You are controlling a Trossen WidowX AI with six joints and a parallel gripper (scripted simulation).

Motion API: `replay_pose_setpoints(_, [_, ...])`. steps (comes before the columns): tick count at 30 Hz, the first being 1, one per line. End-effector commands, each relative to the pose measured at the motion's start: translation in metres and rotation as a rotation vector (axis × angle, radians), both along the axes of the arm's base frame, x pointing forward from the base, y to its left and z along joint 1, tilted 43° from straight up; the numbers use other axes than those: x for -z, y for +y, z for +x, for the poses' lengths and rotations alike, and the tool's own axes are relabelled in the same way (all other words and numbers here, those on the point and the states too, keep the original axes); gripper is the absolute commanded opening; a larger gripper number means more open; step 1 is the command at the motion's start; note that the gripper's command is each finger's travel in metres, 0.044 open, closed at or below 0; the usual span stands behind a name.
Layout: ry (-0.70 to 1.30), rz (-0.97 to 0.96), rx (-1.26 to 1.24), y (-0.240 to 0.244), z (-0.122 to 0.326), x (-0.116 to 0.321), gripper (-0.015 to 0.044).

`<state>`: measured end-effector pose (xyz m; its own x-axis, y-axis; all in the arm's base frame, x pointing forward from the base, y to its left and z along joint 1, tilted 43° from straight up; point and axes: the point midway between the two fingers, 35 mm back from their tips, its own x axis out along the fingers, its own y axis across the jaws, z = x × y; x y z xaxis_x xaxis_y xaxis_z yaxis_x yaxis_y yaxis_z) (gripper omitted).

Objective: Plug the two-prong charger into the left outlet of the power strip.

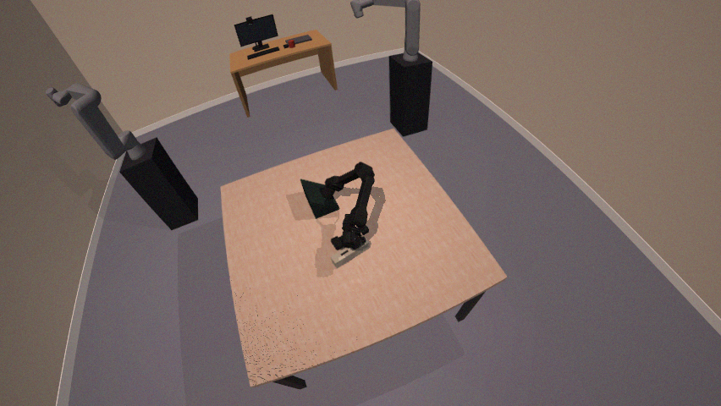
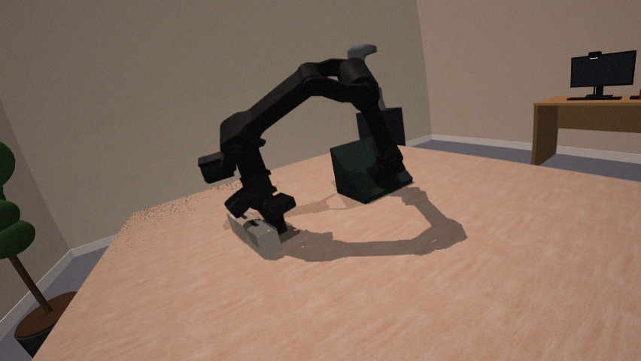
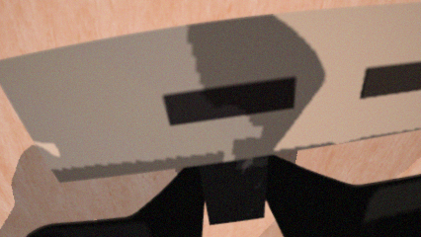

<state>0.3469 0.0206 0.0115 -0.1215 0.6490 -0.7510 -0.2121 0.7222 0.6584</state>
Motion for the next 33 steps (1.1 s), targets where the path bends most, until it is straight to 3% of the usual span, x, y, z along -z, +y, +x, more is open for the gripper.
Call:
replay_pose_setpoints(1, [-0.033,0.009,0.007,0.0022,0.0074,-0.0014,0.0])
replay_pose_setpoints(33, [-0.033,0.009,0.007,0.0007,0.0054,-0.0023,0.0])
